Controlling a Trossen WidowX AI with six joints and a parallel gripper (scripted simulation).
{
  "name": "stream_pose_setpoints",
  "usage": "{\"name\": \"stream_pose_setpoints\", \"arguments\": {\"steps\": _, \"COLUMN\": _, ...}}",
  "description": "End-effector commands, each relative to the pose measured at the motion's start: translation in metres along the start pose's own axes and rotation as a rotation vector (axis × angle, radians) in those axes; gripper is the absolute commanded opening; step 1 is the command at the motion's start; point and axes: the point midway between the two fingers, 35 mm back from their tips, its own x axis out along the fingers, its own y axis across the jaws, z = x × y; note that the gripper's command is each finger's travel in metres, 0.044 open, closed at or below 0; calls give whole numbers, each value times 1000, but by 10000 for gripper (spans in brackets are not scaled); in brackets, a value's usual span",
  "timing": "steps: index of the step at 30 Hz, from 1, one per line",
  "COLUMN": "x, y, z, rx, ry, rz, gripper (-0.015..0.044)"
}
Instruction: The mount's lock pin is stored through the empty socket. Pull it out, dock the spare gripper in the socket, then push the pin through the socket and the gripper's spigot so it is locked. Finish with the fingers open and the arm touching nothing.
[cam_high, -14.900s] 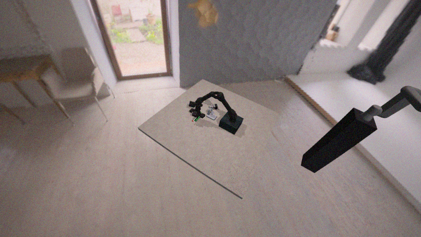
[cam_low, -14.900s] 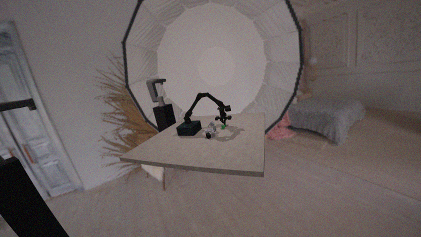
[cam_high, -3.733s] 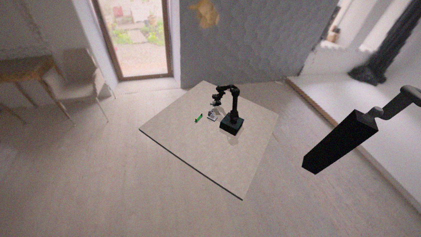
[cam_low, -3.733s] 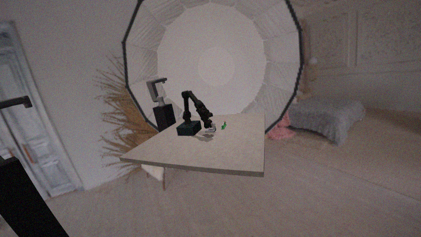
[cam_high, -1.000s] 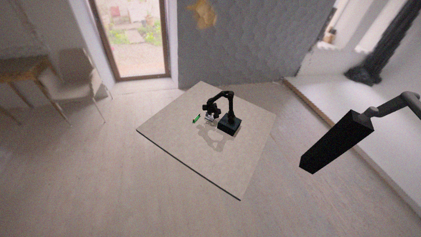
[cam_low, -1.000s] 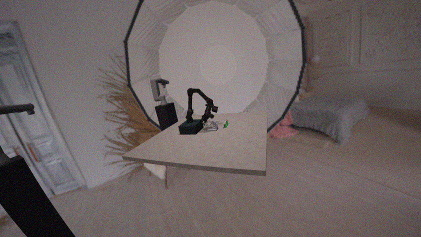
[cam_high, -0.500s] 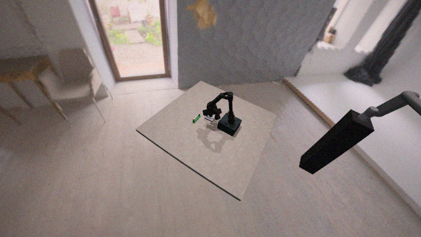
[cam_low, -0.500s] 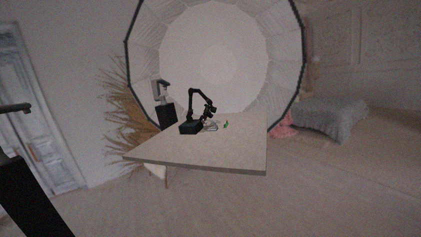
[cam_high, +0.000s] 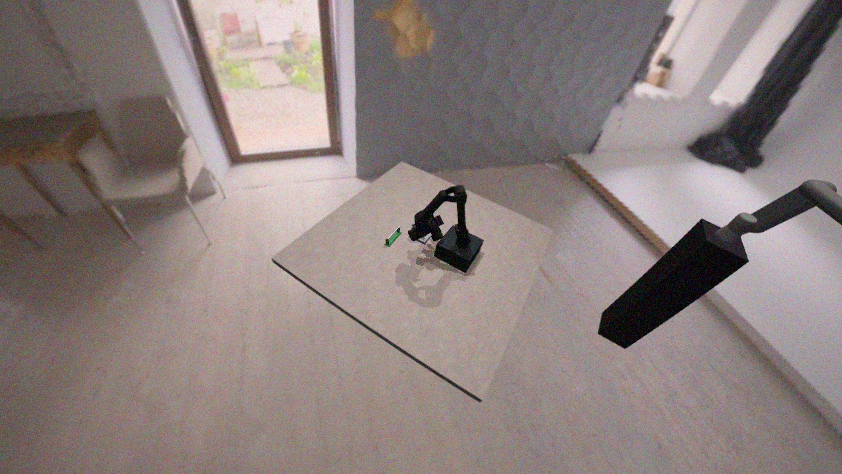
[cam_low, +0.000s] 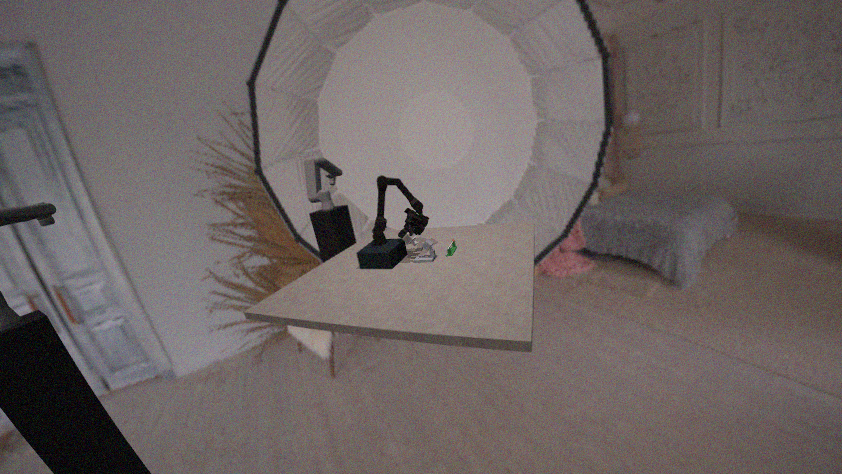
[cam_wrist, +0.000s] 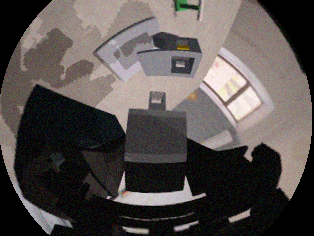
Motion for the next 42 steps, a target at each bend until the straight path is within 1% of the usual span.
{"name": "stream_pose_setpoints", "arguments": {"steps": 1, "x": -6, "y": -4, "z": -2, "rx": -9, "ry": -14, "rz": -94, "gripper": 0}}
{"name": "stream_pose_setpoints", "arguments": {"steps": 11, "x": -24, "y": -10, "z": -1, "rx": -22, "ry": -75, "rz": -283, "gripper": 0}}
{"name": "stream_pose_setpoints", "arguments": {"steps": 18, "x": -24, "y": -10, "z": 0, "rx": -22, "ry": -79, "rz": -286, "gripper": 0}}
{"name": "stream_pose_setpoints", "arguments": {"steps": 42, "x": -10, "y": -15, "z": 30, "rx": -16, "ry": -99, "rz": -285, "gripper": 0}}
